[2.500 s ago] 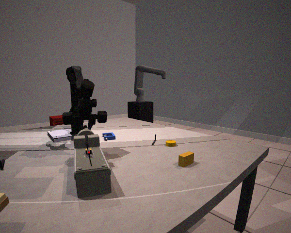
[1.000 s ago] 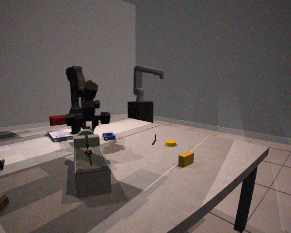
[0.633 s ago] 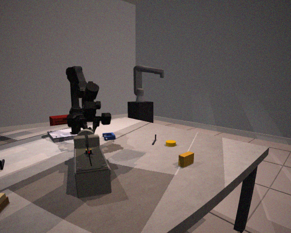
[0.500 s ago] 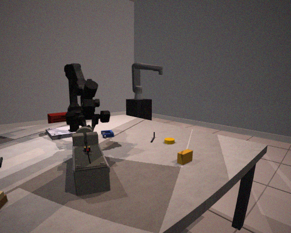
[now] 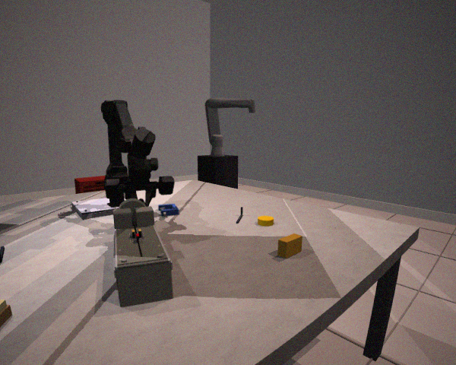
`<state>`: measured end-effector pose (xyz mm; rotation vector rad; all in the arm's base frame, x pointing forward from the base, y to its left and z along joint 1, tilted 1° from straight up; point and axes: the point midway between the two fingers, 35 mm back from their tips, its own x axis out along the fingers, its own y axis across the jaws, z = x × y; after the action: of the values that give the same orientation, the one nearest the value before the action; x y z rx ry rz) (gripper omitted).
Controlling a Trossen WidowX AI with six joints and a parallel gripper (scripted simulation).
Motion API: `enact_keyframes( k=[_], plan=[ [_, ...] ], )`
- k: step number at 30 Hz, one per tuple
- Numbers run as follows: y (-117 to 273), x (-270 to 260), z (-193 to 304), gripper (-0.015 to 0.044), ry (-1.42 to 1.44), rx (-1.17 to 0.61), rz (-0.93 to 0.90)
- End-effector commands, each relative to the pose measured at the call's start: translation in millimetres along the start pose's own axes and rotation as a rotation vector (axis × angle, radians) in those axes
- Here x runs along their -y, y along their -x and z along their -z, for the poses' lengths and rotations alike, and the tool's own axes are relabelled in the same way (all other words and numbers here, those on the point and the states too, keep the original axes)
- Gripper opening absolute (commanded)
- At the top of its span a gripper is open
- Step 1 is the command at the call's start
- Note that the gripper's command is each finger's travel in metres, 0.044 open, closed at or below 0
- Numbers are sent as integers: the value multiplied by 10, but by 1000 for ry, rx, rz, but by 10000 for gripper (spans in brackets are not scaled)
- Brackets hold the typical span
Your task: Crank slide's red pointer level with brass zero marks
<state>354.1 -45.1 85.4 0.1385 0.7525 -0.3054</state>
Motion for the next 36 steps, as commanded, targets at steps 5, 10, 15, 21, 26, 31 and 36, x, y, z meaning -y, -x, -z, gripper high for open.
enact_keyframes(
  k=[5,10,15,21,26,31,36],
  plan=[
    [-84,-36,83,0,2,-15,-7],
    [-110,-33,109,0,2,-15,-7],
    [-135,-26,134,0,2,-15,-7],
    [-164,-14,162,0,3,-15,-7],
    [-185,0,184,0,3,-15,-7],
    [-205,16,204,0,3,-15,-7],
    [-223,34,223,0,3,-15,-7]
  ],
)
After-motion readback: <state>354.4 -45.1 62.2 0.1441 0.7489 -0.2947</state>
